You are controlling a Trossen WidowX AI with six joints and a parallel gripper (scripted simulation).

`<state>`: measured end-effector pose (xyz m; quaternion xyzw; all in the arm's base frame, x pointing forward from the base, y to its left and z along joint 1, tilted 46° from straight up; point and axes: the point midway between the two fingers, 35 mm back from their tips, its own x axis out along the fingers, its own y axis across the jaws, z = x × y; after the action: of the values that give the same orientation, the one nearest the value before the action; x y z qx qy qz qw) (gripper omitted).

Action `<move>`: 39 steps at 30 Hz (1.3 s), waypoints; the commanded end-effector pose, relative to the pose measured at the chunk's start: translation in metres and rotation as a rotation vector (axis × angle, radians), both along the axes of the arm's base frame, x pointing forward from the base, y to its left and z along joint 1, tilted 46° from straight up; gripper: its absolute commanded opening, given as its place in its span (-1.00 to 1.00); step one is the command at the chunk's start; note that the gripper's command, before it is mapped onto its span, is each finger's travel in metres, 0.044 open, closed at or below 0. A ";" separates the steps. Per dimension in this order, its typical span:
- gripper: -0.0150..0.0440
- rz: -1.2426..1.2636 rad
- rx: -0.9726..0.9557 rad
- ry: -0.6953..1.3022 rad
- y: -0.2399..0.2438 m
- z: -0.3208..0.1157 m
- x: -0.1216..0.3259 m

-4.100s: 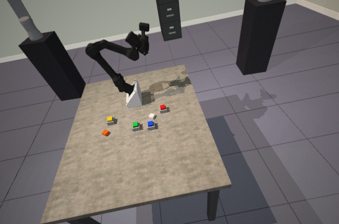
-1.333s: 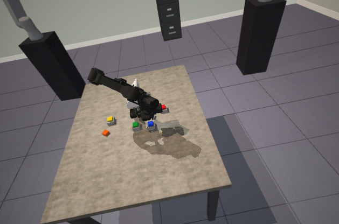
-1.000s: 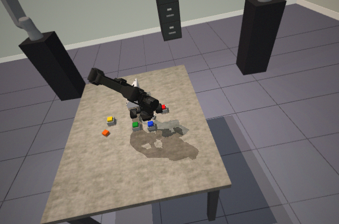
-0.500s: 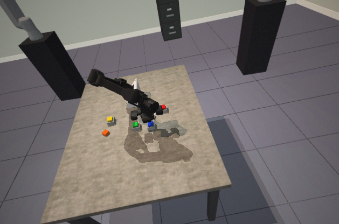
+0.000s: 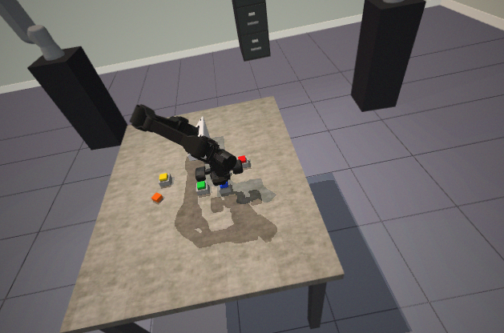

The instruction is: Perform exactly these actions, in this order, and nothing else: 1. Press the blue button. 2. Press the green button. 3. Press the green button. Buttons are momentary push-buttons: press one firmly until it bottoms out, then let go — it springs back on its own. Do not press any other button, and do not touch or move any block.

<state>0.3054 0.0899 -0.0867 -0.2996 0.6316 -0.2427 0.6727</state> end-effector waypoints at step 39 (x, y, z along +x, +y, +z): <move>-0.42 0.004 -0.003 0.007 0.059 0.071 -0.009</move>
<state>0.2973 0.1532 -0.0251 -0.3059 0.6298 -0.2377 0.6732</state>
